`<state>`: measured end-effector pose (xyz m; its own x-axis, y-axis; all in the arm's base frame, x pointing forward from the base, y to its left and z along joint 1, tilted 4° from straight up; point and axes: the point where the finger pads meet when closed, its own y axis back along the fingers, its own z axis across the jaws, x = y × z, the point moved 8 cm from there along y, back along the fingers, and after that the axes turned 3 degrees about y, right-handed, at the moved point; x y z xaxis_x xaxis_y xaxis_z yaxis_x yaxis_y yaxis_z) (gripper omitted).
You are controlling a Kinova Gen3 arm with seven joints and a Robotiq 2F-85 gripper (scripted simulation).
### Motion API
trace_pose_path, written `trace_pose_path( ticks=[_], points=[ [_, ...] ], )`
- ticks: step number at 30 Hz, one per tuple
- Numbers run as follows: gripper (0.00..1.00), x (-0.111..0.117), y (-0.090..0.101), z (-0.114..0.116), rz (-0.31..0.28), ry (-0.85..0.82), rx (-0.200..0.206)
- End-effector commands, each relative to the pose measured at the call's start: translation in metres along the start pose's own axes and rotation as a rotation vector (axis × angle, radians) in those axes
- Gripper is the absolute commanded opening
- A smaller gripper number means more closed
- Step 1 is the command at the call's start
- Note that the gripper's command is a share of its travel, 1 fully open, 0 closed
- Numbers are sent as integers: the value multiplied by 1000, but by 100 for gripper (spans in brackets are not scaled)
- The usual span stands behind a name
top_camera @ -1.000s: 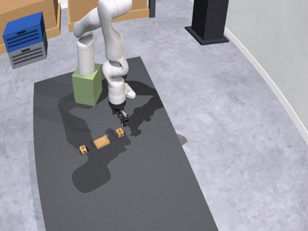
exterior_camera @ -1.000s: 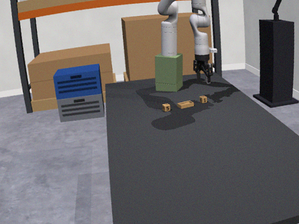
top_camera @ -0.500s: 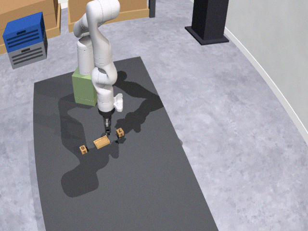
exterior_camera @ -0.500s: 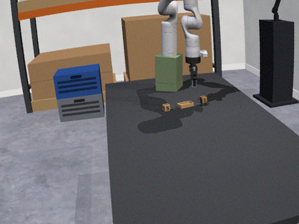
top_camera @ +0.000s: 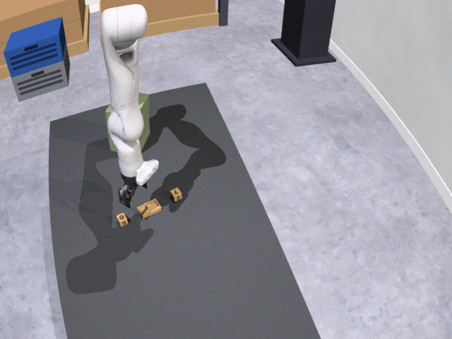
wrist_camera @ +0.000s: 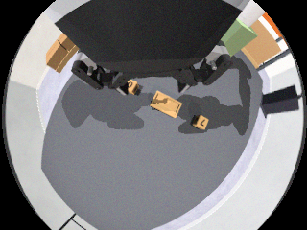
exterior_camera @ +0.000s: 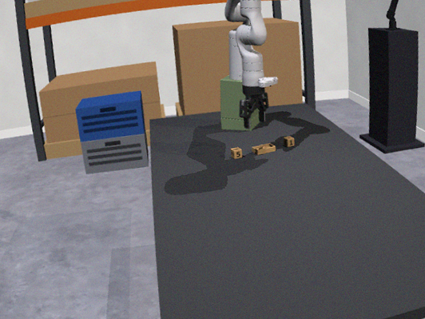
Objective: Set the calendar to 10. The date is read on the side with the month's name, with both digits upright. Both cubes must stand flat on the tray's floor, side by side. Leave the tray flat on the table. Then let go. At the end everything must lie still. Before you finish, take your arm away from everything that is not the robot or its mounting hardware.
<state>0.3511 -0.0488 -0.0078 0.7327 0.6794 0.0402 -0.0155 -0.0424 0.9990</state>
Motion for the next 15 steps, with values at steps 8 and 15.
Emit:
trace_pose_path(
  ticks=[8, 15],
  points=[
    [100, -43, -3, 51, 25, -452, 2],
    [100, -48, -4, 57, 29, -507, 2]
  ],
)
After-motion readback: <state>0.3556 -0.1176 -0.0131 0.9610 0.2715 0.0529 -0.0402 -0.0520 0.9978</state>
